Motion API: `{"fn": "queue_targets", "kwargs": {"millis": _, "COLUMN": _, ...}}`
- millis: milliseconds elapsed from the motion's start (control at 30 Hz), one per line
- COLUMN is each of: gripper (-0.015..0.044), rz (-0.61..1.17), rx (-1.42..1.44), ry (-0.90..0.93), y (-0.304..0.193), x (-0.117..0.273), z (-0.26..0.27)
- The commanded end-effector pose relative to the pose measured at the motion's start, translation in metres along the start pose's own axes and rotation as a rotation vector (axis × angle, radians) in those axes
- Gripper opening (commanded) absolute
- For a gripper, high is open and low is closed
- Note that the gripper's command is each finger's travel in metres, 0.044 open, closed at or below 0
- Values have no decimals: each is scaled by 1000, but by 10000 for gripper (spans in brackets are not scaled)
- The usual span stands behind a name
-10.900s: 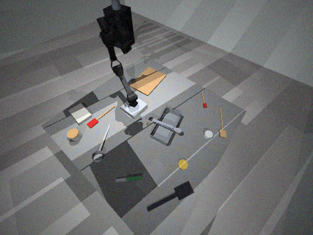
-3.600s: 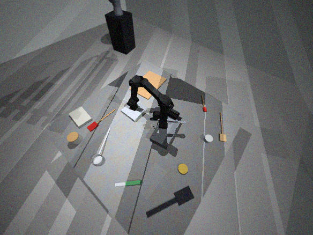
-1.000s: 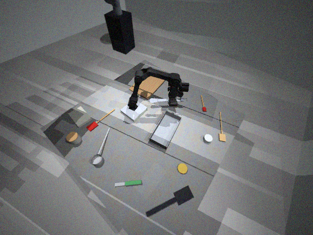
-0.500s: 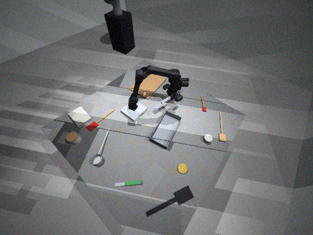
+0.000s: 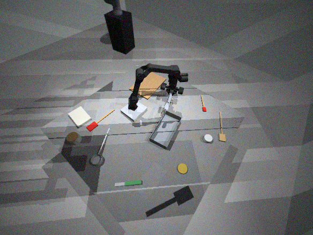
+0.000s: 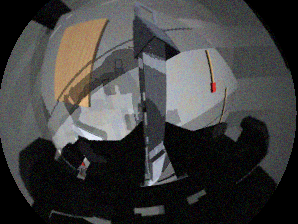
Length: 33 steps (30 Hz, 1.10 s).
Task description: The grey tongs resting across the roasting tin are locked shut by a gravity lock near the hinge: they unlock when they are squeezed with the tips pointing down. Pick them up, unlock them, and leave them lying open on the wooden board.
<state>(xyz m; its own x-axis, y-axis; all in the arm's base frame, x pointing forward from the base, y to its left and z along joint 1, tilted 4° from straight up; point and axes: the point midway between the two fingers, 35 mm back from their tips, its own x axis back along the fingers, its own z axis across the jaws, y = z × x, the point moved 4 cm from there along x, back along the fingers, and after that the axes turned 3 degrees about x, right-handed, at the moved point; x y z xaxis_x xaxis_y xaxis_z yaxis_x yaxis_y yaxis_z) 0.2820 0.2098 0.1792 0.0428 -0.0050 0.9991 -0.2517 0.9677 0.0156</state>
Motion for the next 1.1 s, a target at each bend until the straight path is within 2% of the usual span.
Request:
{"fn": "queue_targets", "kwargs": {"millis": 0, "gripper": -150, "rz": -4, "rx": 142, "ry": -3, "y": 9, "x": 3, "z": 3}}
{"fn": "queue_targets", "kwargs": {"millis": 367, "gripper": -150, "rz": -5, "rx": 570, "ry": 0, "y": 32, "x": 7, "z": 13}}
{"fn": "queue_targets", "kwargs": {"millis": 633, "gripper": -150, "rz": -6, "rx": 555, "ry": -2, "y": 41, "x": 7, "z": 17}}
{"fn": "queue_targets", "kwargs": {"millis": 1067, "gripper": -150, "rz": -9, "rx": 364, "ry": -5, "y": 105, "x": 9, "z": 61}}
